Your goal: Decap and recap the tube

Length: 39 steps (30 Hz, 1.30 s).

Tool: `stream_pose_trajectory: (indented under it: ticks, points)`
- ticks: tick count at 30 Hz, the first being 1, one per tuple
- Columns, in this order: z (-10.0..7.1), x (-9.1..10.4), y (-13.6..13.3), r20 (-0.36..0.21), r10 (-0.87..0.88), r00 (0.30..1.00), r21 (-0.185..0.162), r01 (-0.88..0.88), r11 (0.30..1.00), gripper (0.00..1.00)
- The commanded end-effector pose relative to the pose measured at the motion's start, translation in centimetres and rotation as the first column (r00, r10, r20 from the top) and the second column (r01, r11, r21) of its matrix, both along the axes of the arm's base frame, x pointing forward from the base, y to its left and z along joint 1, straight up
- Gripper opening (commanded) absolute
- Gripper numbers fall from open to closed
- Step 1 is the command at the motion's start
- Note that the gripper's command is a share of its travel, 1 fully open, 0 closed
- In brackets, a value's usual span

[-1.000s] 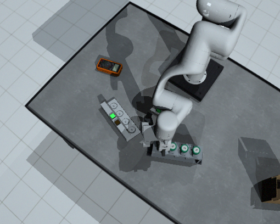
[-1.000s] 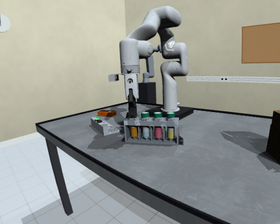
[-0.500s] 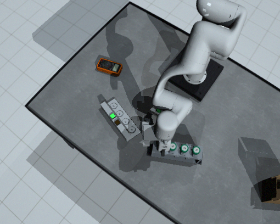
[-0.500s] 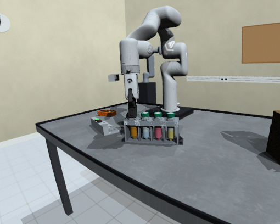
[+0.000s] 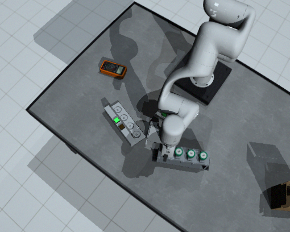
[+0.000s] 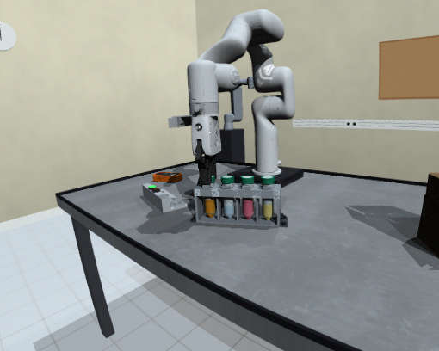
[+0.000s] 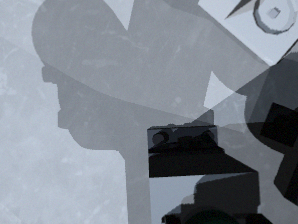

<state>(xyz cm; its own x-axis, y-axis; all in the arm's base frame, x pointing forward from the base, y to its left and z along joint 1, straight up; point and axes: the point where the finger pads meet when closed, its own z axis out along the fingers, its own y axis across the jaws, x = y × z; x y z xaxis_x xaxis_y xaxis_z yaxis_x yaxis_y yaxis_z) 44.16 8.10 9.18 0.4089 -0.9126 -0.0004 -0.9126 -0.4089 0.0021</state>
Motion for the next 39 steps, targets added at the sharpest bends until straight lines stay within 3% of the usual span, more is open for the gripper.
stream_pose_trajectory:
  ticks: [1, 11, 12, 25, 39]
  points:
    - [0.2, 0.2, 0.1, 0.006, -0.098, 0.995, 0.002, 0.098, 0.995, 0.00]
    - [0.2, 0.2, 0.1, 0.006, -0.205, 0.979, 0.002, 0.205, 0.979, 0.00]
    - [0.2, 0.2, 0.0, 0.006, -0.205, 0.979, 0.002, 0.205, 0.979, 0.46]
    - [0.5, 0.2, 0.1, 0.006, -0.205, 0.979, 0.002, 0.205, 0.979, 0.46]
    - [4.7, 0.2, 0.1, 0.006, -0.205, 0.979, 0.002, 0.205, 0.979, 0.46]
